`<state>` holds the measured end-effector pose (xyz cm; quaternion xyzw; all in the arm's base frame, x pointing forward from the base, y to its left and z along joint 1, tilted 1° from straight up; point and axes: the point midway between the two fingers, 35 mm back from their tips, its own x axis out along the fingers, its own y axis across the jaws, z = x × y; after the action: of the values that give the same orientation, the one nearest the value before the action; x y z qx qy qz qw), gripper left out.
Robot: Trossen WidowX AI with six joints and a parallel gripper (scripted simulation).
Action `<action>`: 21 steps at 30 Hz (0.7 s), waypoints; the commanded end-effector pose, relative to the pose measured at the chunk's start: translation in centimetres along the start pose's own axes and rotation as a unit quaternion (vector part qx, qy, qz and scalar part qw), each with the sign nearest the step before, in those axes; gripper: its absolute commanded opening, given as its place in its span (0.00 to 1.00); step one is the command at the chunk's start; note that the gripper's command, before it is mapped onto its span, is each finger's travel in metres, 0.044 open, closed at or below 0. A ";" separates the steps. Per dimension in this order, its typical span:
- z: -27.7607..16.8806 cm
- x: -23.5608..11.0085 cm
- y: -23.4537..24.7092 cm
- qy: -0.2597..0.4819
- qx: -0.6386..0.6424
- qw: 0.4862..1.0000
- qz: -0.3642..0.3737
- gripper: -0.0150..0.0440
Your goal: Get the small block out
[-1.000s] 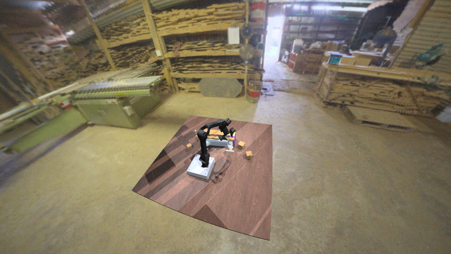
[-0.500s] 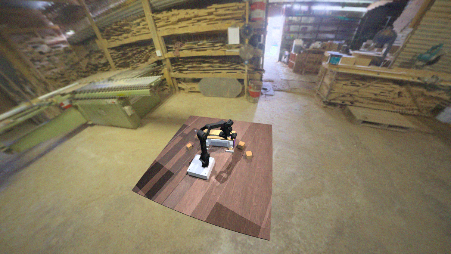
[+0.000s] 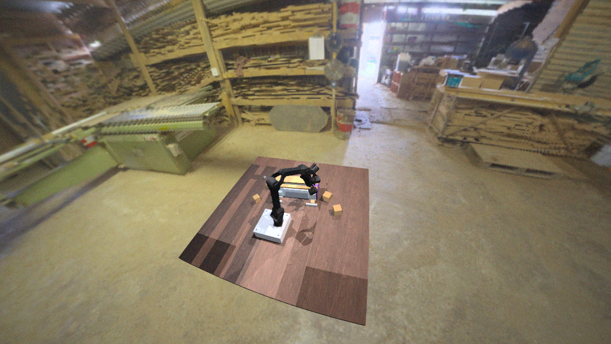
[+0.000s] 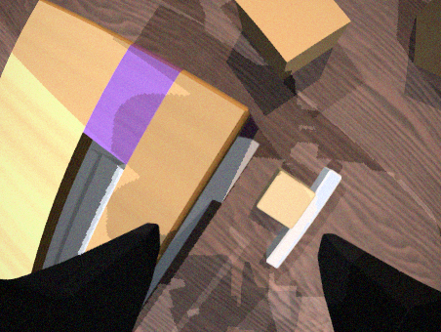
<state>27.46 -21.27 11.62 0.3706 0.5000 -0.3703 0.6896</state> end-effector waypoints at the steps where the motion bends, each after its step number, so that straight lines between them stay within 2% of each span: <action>1: 0.2 -0.9 -0.8 0.028 0.444 0.894 0.054 0.74; 11: 0.3 -1.2 -1.4 0.065 0.675 0.732 0.067 0.74; 21: 0.4 -1.6 -1.8 0.104 0.849 0.515 0.063 0.74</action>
<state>26.30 -21.93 11.99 0.7366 0.2166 -0.5341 0.3539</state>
